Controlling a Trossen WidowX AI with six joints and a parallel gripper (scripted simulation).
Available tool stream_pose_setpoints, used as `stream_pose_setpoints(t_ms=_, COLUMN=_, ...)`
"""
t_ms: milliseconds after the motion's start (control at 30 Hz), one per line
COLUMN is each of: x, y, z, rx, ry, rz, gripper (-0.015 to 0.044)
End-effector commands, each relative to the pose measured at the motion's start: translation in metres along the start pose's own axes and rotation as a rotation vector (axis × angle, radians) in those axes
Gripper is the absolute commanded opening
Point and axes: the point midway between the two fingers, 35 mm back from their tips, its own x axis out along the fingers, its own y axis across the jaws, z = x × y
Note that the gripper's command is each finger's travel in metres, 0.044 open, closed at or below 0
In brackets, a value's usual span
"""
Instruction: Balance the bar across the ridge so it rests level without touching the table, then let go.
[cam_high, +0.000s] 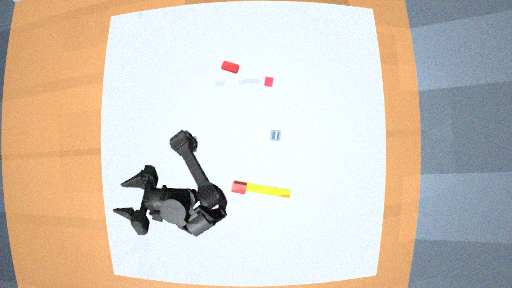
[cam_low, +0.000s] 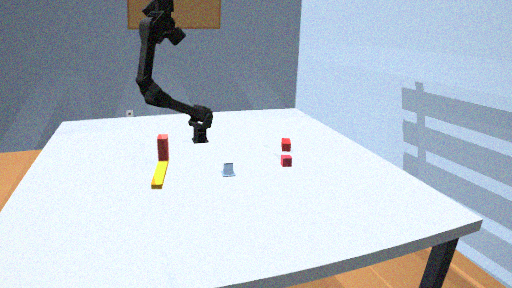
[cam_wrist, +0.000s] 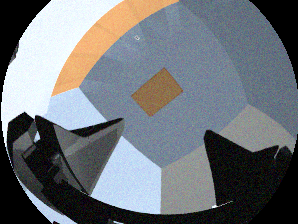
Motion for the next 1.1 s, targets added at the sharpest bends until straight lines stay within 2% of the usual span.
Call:
stream_pose_setpoints(t_ms=0, x=0.000, y=0.000, z=0.000, rx=0.002, ry=0.001, rz=0.001, gripper=0.0374)
stream_pose_setpoints(t_ms=67, x=0.001, y=0.002, z=-0.003, rx=0.022, ry=0.012, rz=0.007, gripper=0.0321)
stream_pose_setpoints(t_ms=100, x=0.002, y=0.003, z=-0.005, rx=0.036, ry=0.019, rz=0.011, gripper=0.0315)
stream_pose_setpoints(t_ms=633, x=0.039, y=0.047, z=-0.058, rx=0.301, ry=0.235, rz=0.234, gripper=0.0315)
stream_pose_setpoints(t_ms=1067, x=0.048, y=0.092, z=-0.104, rx=0.504, ry=0.462, rz=0.405, gripper=0.0315)
